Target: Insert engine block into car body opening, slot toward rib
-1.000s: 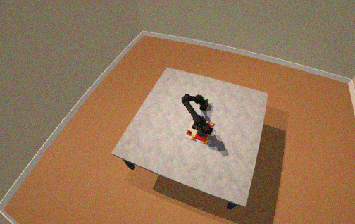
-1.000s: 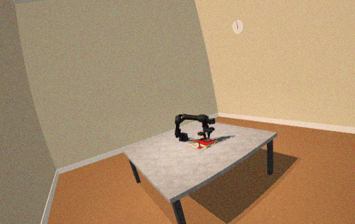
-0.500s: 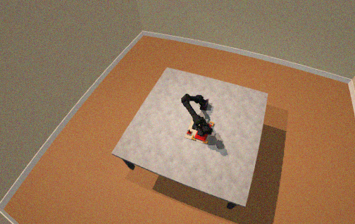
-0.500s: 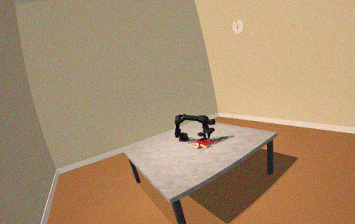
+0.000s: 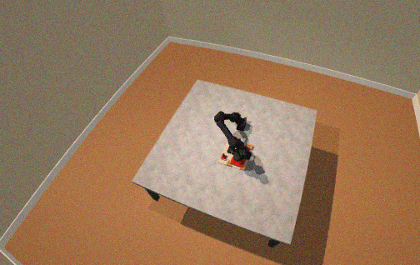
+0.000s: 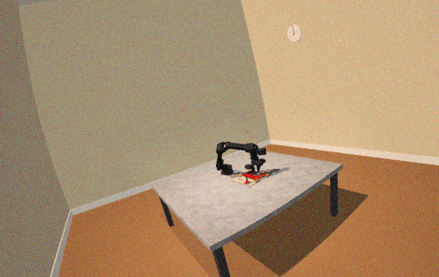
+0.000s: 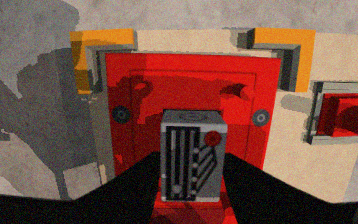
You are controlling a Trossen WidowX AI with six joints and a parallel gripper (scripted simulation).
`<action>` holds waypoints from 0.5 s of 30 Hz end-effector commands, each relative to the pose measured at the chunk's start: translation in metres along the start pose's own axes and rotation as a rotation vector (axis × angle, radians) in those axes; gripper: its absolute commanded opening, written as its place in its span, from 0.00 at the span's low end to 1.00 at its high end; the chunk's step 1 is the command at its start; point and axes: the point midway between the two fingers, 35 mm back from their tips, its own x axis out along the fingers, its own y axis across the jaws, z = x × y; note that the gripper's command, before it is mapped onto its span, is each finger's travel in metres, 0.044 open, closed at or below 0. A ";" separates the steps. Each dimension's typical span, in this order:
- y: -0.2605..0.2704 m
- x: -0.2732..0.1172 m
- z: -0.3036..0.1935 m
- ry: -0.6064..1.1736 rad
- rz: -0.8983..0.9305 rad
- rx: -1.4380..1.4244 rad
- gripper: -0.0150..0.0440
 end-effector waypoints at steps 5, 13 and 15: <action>0.000 0.000 0.000 0.000 0.000 0.001 0.84; 0.000 0.000 0.000 0.000 0.000 0.001 1.00; 0.000 0.000 0.000 0.000 0.000 0.001 1.00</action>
